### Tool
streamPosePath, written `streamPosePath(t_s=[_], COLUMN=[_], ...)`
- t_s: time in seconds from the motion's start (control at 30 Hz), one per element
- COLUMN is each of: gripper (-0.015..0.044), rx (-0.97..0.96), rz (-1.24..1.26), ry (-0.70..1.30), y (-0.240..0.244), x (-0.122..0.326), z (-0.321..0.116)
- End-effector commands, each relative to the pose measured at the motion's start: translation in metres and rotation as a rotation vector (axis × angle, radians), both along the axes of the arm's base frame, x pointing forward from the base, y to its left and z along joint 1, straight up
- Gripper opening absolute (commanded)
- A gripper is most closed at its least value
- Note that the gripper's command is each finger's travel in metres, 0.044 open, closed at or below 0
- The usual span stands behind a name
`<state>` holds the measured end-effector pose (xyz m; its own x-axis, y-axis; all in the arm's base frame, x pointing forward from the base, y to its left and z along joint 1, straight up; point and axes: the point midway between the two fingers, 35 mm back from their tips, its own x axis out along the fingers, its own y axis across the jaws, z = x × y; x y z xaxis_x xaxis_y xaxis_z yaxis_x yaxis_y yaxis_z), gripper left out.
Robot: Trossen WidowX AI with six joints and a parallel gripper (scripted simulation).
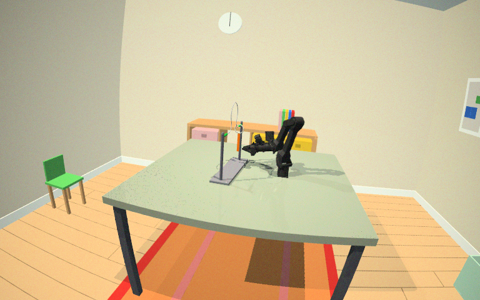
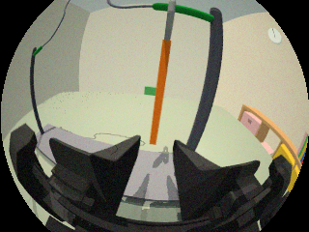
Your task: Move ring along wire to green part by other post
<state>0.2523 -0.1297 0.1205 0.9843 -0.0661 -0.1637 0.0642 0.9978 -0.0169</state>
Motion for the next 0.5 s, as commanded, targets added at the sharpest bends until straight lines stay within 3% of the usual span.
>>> streamPosePath(t_s=[0.0,0.47], gripper=[0.0160,0.0160], rx=[0.003,0.003], rz=[-0.003,-0.003], ry=[0.000,-0.001], y=[-0.002,-0.003], x=[0.007,0.028], z=[0.000,-0.003])
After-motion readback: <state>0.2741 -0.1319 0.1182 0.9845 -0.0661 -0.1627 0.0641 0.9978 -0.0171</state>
